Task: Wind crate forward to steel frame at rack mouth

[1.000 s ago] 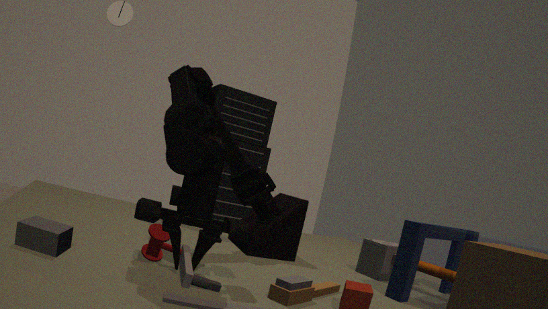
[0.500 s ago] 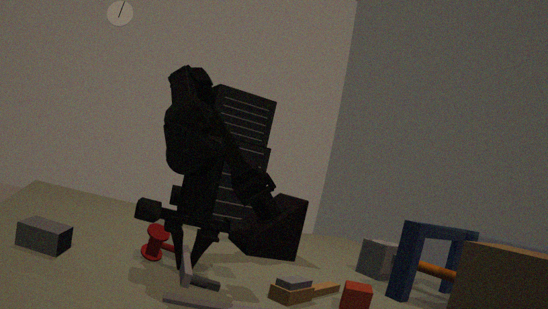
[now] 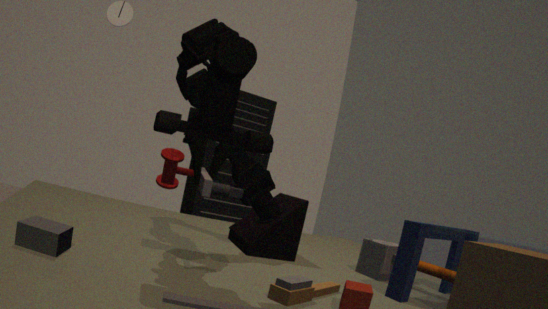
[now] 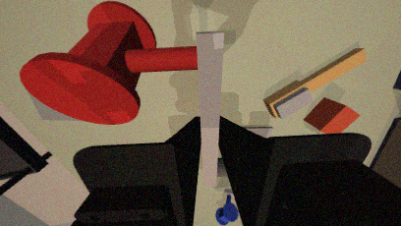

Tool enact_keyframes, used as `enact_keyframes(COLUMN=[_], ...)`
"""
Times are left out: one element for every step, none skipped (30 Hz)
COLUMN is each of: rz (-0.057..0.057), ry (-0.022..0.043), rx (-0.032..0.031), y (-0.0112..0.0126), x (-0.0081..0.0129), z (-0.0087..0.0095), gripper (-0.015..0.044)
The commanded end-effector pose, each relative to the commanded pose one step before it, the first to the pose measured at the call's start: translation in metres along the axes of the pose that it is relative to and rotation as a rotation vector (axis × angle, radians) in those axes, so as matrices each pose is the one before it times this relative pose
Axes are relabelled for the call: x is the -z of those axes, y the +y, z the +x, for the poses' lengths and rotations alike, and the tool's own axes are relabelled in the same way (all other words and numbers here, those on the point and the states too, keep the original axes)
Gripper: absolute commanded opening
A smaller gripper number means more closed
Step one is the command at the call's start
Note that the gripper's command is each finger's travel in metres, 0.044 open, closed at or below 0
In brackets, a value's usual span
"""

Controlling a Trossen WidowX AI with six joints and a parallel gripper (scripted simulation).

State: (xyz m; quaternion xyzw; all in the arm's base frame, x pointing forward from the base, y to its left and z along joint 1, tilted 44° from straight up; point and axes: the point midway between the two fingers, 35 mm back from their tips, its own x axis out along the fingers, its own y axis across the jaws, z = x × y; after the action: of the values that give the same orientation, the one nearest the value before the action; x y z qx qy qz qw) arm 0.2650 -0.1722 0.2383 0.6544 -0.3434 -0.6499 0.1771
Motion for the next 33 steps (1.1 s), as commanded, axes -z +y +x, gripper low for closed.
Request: enact_keyframes(rz=[0.0115, 0.0, 0.0, 0.0, 0.0, 0.0, 0.0, 0.0, 0.0, 0.0, 0.0, 0.0, 0.0, 0.0, 0.0, 0.0, 0.0, 0.0, 0.0, 0.0, 0.0, 0.0, 0.0, -0.001, -0.0063, -0.012, -0.02, -0.028, -0.0361, -0.044, -0.0481, -0.0482, -0.0482], ry=[0.00574, 0.0, 0.0, 0.0, 0.0, 0.0, 0.0, 0.0, 0.0, 0.0, 0.0, 0.0, 0.0, 0.0, 0.0, 0.0, 0.0, 0.0, 0.0, 0.0, 0.0, 0.0, 0.0, -0.00394, -0.00009, 0.00059, 0.00099, 0.00143, 0.00189, 0.00239, 0.00271, 0.0028, 0.00287], rx=[-0.00473, 0.0, 0.0, 0.0, 0.0, 0.0, 0.0, 0.0, 0.0, 0.0, 0.0, 0.0, 0.0, 0.0, 0.0, 0.0, 0.0, 0.0, 0.0, 0.0, 0.0, 0.0, 0.0, 0.00138, 0.00046, 0.00169, 0.0028, 0.00385, 0.00485, 0.00576, 0.00609, 0.00588, 0.00567], y=[0.00377, 0.0, 0.0, 0.0, 0.0, 0.0, 0.0, 0.0, 0.0, 0.0, 0.0, 0.0, 0.0, 0.0, 0.0, 0.0, 0.0, 0.0, 0.0, 0.0, 0.0, 0.0, 0.0, 0.00076, -0.00139, -0.00159, -0.00264, -0.00368, -0.0047, -0.00568, -0.00613, -0.00604, -0.00594], x=[-0.00375, 0.0, 0.0, 0.0, 0.0, 0.0, 0.0, 0.0, 0.0, 0.0, 0.0, 0.0, 0.0, 0.0, 0.0, 0.0, 0.0, 0.0, 0.0, 0.0, 0.0, 0.0, 0.0, -0.00113, 0.00092, 0.0007, 0.00118, 0.00168, 0.00223, 0.00283, 0.00325, 0.00341, 0.00358], z=[-0.01407, 0.0, 0.0, 0.0, 0.0, 0.0, 0.0, 0.0, 0.0, 0.0, 0.0, 0.0, 0.0, 0.0, 0.0, 0.0, 0.0, 0.0, 0.0, 0.0, 0.0, 0.0, 0.0, 0.00047, 0.00102, -0.00001, -0.00001, -0.00002, -0.00002, -0.00003, -0.00003, -0.00002, -0.00001], gripper=[0.0, 0.0, 0.0, 0.0, 0.0, 0.0, 0.0, 0.0, 0.0, 0.0, 0.0, 0.0, 0.0, 0.0, 0.0, 0.0, 0.0, 0.0, 0.0, 0.0, 0.0, 0.0, 0.0, 0.0, 0.0, 0.0, 0.0, 0.0, 0.0, 0.0, 0.0, 0.0, 0.0])
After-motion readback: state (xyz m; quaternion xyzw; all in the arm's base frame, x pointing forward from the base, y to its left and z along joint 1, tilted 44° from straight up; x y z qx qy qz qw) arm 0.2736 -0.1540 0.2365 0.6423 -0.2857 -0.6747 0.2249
